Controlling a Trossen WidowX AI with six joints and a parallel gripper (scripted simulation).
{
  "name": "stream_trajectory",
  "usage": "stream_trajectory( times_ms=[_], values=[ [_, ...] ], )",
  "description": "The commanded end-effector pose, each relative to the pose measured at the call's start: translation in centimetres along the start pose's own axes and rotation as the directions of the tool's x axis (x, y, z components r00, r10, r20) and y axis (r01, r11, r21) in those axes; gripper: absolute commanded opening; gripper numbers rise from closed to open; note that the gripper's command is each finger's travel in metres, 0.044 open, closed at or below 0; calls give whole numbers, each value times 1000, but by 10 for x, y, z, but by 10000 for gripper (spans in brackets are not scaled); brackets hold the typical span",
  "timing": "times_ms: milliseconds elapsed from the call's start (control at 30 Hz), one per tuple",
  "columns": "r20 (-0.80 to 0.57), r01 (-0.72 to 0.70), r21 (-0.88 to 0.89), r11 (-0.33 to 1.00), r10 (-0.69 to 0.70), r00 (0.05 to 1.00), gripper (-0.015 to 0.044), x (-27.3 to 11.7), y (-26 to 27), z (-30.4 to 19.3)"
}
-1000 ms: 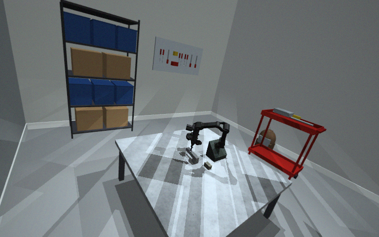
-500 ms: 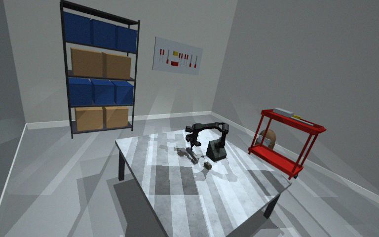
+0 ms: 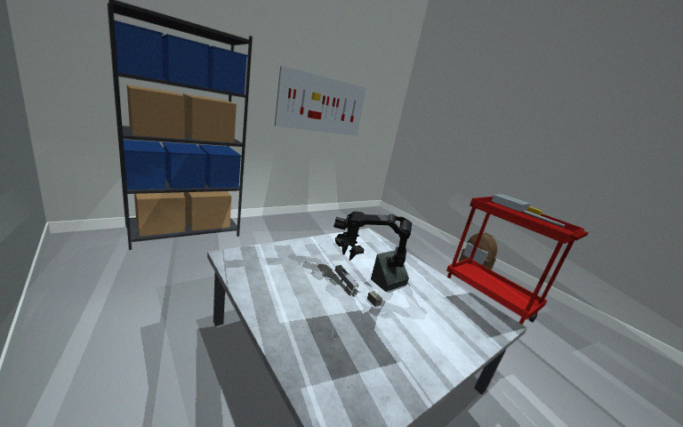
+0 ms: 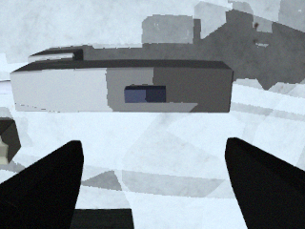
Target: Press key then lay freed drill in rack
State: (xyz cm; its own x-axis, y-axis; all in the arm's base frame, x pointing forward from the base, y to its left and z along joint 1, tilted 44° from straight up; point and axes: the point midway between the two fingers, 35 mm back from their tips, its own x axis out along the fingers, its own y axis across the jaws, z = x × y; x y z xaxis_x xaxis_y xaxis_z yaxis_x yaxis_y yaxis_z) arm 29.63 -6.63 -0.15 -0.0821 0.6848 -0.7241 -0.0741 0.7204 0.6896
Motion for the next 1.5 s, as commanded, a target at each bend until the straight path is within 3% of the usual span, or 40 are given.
stream_trajectory(
  times_ms=[0,100,233,467,1467],
  values=[
    [-1,5,-81,997,-6,1000,420,7,8,3],
    [0,21,-433,901,-24,1000,440,31,46,12],
    [0,14,-816,578,-24,1000,440,65,98,13],
    [-12,-12,-1000,12,10,1000,440,103,159,-5],
    [-13,-13,-1000,-5,11,1000,440,116,157,-5]
  ],
)
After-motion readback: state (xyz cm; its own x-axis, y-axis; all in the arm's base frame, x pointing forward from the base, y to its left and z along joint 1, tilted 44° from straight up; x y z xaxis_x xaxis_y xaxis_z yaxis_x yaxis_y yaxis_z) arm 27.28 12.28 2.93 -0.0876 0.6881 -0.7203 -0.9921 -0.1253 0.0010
